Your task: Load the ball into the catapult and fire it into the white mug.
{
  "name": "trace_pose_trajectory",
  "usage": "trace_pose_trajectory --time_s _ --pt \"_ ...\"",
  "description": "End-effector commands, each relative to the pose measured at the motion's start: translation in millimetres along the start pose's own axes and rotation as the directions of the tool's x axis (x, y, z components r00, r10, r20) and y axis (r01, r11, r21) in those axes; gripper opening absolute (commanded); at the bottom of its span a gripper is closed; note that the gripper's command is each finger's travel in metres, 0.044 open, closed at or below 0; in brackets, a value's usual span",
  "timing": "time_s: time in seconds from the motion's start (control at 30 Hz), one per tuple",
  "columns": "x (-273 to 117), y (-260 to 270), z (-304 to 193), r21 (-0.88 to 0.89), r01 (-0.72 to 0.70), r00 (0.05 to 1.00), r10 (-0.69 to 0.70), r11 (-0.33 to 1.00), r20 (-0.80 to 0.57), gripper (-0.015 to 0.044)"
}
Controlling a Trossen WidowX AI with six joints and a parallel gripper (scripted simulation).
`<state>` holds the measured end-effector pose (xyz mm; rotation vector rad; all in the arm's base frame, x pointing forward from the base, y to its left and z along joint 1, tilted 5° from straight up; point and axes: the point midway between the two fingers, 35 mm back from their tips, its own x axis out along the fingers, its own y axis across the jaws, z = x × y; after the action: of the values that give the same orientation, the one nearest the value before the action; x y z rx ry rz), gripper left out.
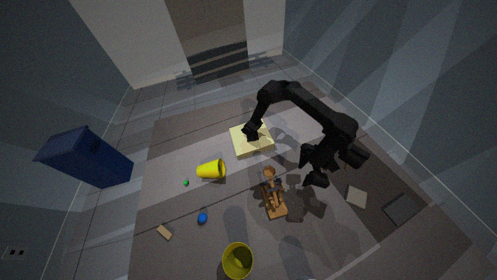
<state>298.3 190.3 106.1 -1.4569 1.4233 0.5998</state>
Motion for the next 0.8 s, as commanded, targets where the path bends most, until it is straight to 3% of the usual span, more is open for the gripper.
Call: trace_pose_trajectory --time_s 0.0,0.77 --pt "-2.2 -16.7 6.0 0.104 -0.011 0.998 0.005 0.995 0.058 0.044" --pt "-19.7 -147.1 9.8 0.653 -0.188 0.913 -0.115 0.734 0.392 0.044"
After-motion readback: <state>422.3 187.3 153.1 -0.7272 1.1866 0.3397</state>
